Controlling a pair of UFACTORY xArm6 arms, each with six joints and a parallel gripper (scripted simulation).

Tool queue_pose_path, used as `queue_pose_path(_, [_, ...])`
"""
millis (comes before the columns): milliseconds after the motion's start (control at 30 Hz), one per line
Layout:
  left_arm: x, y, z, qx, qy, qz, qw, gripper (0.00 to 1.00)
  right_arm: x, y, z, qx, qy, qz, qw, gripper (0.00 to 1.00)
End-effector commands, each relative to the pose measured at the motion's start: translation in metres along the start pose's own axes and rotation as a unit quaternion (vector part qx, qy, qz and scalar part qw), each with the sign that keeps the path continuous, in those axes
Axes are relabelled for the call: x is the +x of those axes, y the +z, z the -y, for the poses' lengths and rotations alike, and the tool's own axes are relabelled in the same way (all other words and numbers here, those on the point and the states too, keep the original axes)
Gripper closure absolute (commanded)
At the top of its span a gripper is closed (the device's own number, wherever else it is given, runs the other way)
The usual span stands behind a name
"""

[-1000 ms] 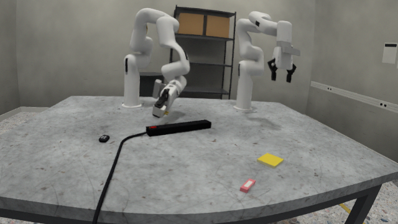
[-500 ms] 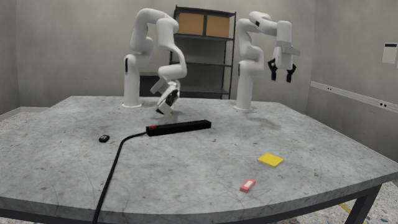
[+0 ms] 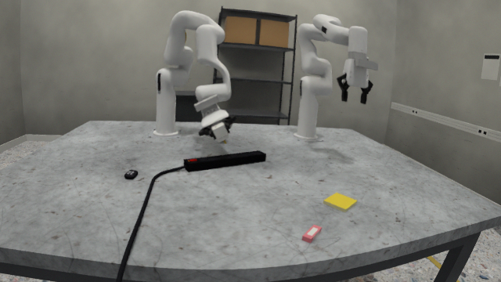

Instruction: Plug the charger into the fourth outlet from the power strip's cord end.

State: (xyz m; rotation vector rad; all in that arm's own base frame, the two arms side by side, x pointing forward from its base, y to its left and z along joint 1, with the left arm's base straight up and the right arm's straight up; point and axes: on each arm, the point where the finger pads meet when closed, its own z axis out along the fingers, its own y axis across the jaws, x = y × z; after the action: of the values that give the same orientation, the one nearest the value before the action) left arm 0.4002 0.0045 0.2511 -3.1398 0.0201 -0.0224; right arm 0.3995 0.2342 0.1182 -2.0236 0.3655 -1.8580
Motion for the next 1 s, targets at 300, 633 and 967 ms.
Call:
queue_pose_path(300, [0.0,-0.001,0.0,0.0,0.0,-0.001,1.0,0.0,-0.014,-0.013,0.042,0.133,-0.188,0.01,0.973,1.0])
queue_pose_path(633, [0.0,-0.001,0.0,0.0,0.0,-0.001,1.0,0.0,-0.019,-0.019,0.055,0.171,-0.237,0.006,0.956,1.0])
queue_pose_path(967, [0.0,-0.001,0.0,0.0,0.0,-0.001,1.0,0.0,-0.028,-0.018,0.048,0.164,-0.227,0.006,0.96,1.0])
